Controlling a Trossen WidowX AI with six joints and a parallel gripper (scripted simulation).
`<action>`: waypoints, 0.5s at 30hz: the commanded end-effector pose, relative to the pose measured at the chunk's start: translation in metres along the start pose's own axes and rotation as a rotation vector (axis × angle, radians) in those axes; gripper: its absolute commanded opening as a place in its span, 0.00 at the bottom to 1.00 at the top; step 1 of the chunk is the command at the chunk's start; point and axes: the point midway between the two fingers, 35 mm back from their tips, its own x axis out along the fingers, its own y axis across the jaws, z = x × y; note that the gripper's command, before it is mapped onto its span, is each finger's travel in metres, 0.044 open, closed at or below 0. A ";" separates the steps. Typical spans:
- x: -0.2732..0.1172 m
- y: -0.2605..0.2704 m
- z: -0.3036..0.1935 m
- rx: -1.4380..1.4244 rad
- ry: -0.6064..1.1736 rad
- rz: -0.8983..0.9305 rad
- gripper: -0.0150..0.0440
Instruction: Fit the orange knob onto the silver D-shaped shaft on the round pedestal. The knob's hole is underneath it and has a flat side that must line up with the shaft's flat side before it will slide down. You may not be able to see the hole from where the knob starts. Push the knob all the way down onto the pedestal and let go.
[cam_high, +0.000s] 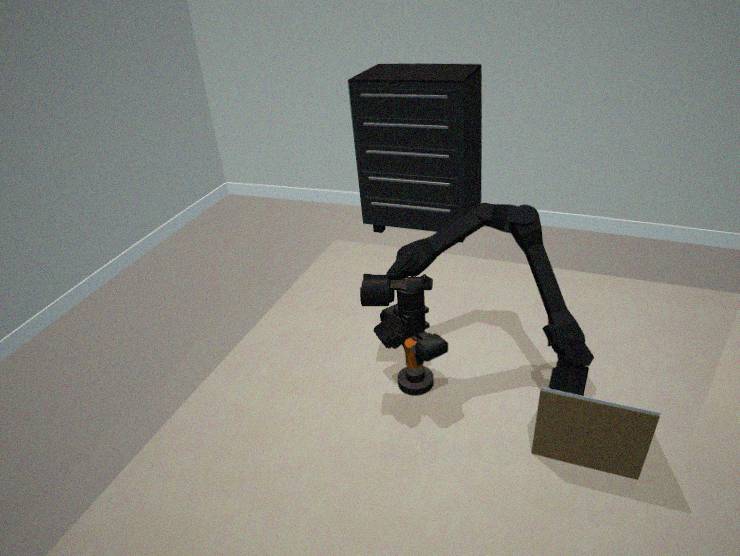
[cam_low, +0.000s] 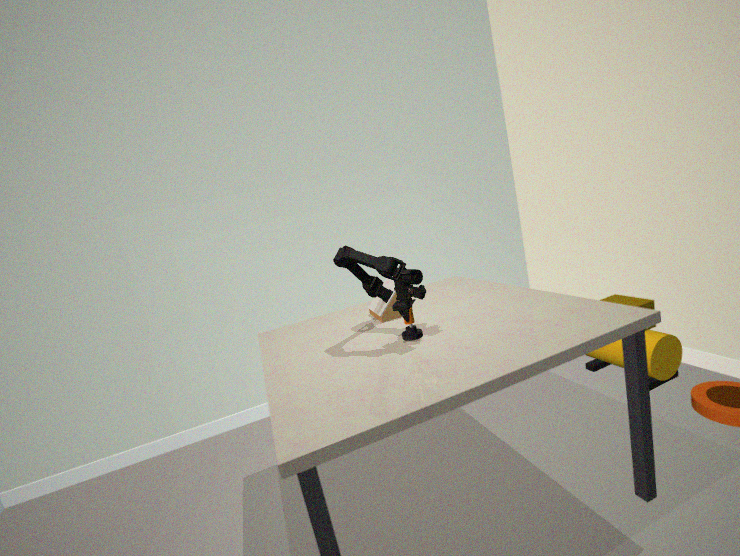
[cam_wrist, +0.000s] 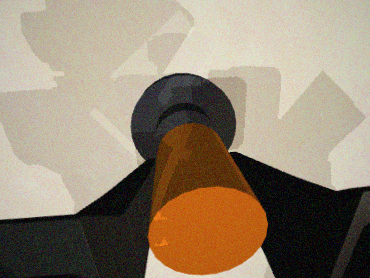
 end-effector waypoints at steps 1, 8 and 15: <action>0.001 0.000 0.001 0.001 0.000 -0.002 0.25; 0.002 0.001 0.001 0.001 0.000 -0.002 0.25; 0.002 0.000 0.000 0.001 0.000 -0.002 0.25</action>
